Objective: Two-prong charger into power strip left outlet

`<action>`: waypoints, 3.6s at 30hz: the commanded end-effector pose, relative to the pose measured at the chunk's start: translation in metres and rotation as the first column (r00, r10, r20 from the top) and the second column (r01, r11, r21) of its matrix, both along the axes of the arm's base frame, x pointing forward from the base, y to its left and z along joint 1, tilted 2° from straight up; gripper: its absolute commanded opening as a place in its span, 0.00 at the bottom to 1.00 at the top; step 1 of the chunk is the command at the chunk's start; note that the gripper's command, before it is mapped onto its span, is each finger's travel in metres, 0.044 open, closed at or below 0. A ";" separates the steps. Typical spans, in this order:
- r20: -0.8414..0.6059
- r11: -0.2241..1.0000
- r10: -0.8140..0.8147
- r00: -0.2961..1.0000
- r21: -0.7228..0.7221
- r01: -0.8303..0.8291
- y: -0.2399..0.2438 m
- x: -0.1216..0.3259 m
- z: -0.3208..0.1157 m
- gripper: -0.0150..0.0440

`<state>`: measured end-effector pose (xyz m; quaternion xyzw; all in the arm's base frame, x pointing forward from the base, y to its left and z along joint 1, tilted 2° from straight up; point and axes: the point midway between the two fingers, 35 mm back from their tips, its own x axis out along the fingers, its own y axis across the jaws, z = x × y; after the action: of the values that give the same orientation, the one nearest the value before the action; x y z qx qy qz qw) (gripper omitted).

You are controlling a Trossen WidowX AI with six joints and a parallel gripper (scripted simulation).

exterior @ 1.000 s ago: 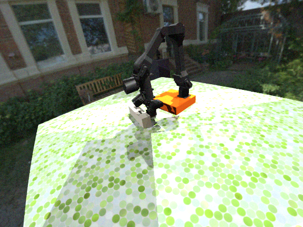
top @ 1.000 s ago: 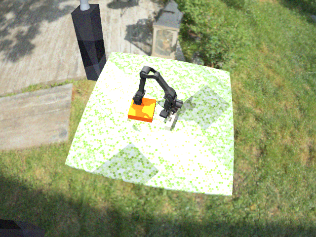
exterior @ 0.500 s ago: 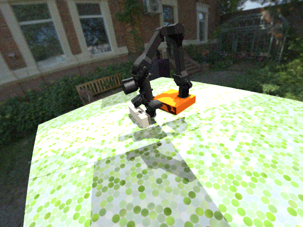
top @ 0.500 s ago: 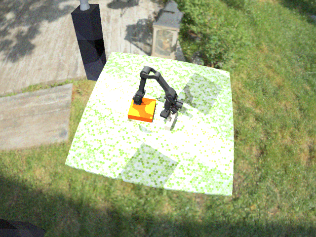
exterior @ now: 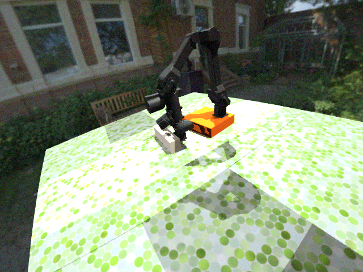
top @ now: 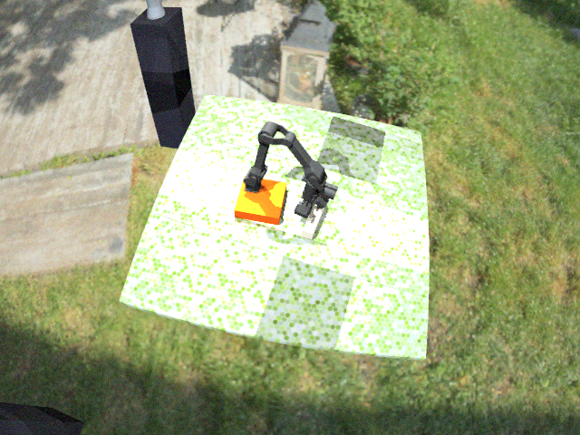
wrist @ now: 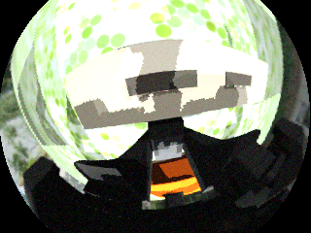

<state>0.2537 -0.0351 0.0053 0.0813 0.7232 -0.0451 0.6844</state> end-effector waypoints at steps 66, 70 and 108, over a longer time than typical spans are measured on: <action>0.004 1.000 0.006 1.000 -0.004 -0.006 -0.005 0.025 0.001 0.25; 0.003 1.000 0.006 1.000 -0.004 -0.006 -0.005 0.025 0.001 0.25; -0.042 1.000 0.004 0.999 0.005 -0.004 -0.002 0.010 0.000 1.00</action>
<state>0.2643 -0.0374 0.0048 0.0805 0.7388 -0.0436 0.6677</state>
